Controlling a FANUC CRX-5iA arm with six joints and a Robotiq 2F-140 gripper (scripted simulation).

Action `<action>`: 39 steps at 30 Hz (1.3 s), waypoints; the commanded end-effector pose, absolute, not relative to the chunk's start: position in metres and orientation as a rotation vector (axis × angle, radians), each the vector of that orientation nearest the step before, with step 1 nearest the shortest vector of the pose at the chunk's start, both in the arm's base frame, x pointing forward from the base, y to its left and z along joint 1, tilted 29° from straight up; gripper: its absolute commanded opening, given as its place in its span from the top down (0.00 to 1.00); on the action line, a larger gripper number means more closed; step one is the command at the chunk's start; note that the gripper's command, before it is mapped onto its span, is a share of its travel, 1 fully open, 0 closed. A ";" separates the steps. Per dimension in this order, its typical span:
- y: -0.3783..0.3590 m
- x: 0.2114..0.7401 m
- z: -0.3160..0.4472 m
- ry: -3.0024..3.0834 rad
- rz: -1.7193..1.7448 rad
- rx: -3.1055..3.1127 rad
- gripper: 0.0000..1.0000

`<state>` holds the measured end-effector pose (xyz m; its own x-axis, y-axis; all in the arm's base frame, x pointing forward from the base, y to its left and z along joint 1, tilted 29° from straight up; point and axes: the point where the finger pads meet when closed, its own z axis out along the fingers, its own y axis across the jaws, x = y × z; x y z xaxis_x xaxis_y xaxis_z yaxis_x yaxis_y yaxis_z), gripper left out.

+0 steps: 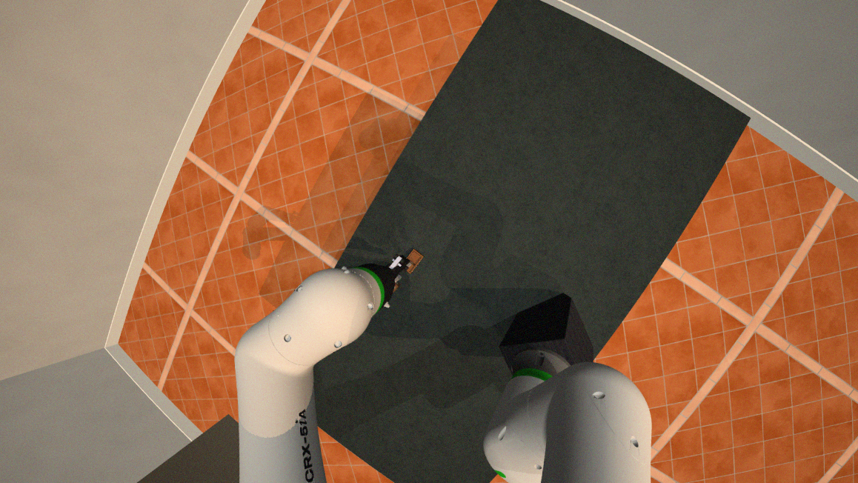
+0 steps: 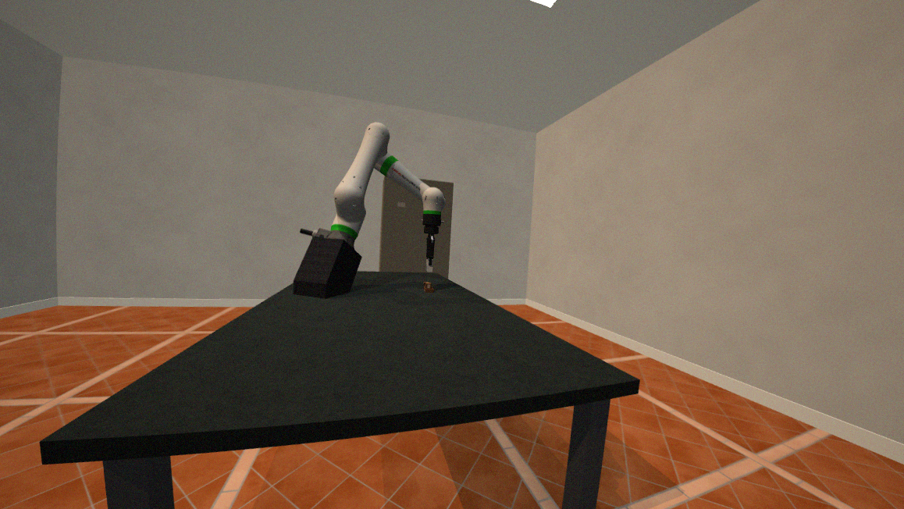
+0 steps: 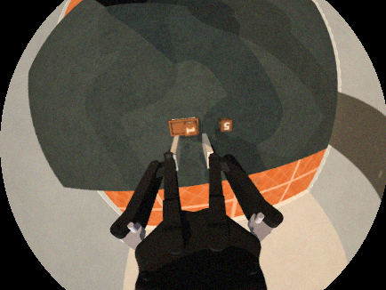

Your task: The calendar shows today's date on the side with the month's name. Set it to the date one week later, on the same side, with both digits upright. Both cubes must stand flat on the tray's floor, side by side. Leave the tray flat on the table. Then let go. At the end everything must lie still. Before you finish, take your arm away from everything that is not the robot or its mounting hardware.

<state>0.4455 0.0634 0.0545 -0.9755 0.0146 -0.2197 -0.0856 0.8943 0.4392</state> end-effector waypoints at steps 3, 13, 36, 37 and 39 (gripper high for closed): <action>0.064 0.446 0.054 2.843 0.673 -0.054 0.72; 0.067 0.447 0.048 2.843 0.673 -0.053 0.72; 0.080 0.453 0.023 2.843 0.673 -0.053 0.72; 0.080 0.453 0.022 2.843 0.673 -0.053 0.72; 0.082 0.454 0.020 2.843 0.673 -0.053 0.72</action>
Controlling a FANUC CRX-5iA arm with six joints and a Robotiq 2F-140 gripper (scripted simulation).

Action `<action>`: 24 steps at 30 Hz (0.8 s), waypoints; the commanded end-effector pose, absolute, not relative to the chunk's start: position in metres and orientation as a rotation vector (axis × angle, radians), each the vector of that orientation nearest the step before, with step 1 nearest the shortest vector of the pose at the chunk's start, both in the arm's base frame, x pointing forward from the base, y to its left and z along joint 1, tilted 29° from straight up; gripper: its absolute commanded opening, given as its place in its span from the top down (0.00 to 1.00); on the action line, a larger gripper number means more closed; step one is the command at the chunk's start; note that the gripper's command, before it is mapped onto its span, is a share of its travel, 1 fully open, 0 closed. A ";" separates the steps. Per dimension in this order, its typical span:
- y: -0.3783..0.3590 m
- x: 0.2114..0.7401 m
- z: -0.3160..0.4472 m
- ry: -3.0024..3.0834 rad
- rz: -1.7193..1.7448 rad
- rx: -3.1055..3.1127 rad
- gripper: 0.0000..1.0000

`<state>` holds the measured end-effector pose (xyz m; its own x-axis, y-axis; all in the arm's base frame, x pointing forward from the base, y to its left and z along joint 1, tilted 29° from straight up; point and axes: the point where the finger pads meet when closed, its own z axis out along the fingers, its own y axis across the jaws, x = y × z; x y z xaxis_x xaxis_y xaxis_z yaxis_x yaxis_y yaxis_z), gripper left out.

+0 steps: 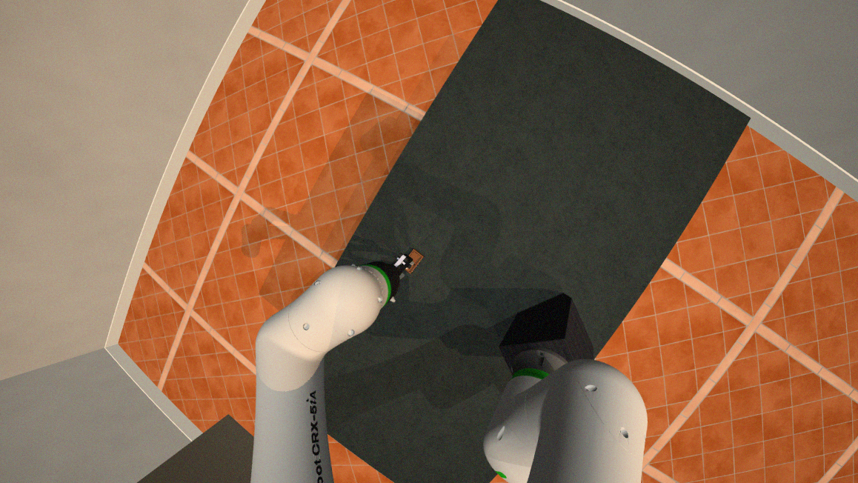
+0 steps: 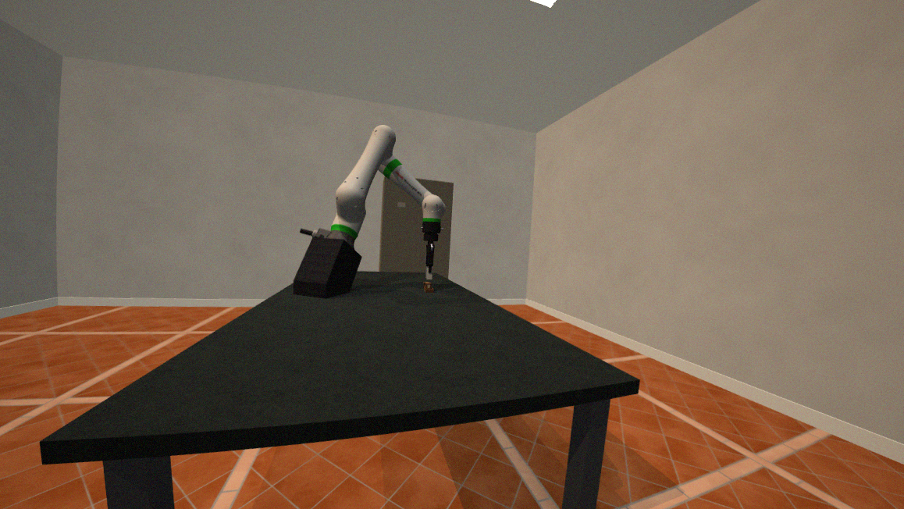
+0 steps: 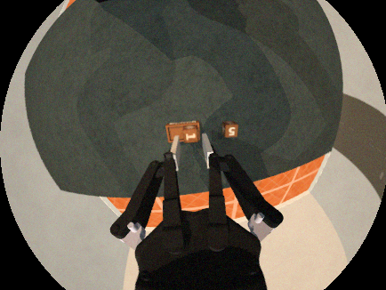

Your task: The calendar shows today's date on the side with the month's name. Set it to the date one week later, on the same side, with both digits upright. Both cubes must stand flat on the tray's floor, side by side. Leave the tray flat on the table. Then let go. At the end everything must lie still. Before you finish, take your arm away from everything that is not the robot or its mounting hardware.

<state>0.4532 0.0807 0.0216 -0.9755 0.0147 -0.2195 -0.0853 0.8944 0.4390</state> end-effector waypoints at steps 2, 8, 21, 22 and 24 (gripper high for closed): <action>0.083 0.454 0.018 2.843 0.673 -0.053 0.72; 0.085 0.455 0.013 2.843 0.673 -0.053 0.72; 0.087 0.456 0.010 2.843 0.673 -0.053 0.72; 0.087 0.456 0.010 2.843 0.673 -0.053 0.72; 0.087 0.456 0.010 2.843 0.673 -0.053 0.72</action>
